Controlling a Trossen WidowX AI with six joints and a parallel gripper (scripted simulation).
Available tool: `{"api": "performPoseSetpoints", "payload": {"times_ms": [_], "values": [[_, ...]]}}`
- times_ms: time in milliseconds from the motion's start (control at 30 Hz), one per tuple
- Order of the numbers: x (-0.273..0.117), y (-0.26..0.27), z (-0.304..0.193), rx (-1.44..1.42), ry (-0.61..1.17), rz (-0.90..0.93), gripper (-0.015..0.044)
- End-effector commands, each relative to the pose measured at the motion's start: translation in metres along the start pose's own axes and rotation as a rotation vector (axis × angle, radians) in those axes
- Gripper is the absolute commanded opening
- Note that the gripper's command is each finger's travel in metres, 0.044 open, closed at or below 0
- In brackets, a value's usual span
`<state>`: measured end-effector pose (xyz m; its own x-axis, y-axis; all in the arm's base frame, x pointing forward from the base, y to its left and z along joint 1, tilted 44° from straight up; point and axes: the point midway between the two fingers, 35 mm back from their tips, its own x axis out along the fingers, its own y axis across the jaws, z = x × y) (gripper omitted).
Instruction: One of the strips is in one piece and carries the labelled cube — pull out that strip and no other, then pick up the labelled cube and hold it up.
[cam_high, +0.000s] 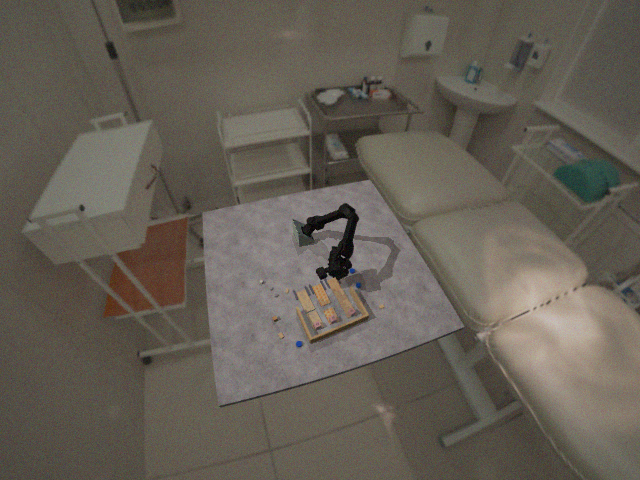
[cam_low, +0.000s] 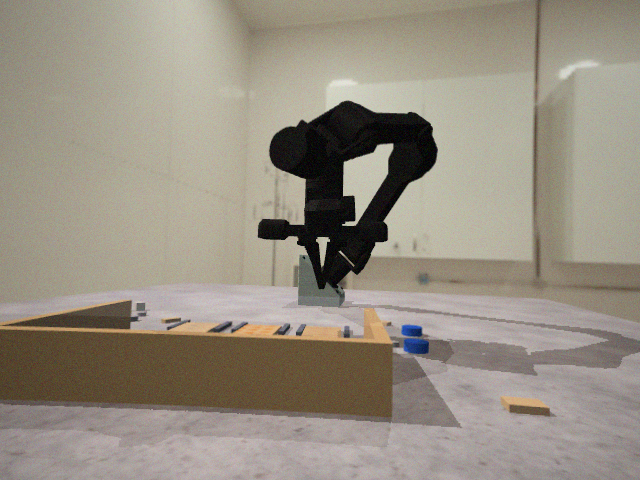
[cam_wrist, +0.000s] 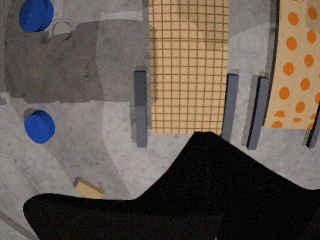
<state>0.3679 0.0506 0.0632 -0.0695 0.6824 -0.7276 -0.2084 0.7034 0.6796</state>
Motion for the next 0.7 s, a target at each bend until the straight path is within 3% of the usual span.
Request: {"api": "performPoseSetpoints", "payload": {"times_ms": [0,667], "values": [[0.008,0.000,0.000,0.004,0.004,-0.002,0.0000],[0.041,0.001,0.000,0.004,0.004,-0.001,0.0000]]}}
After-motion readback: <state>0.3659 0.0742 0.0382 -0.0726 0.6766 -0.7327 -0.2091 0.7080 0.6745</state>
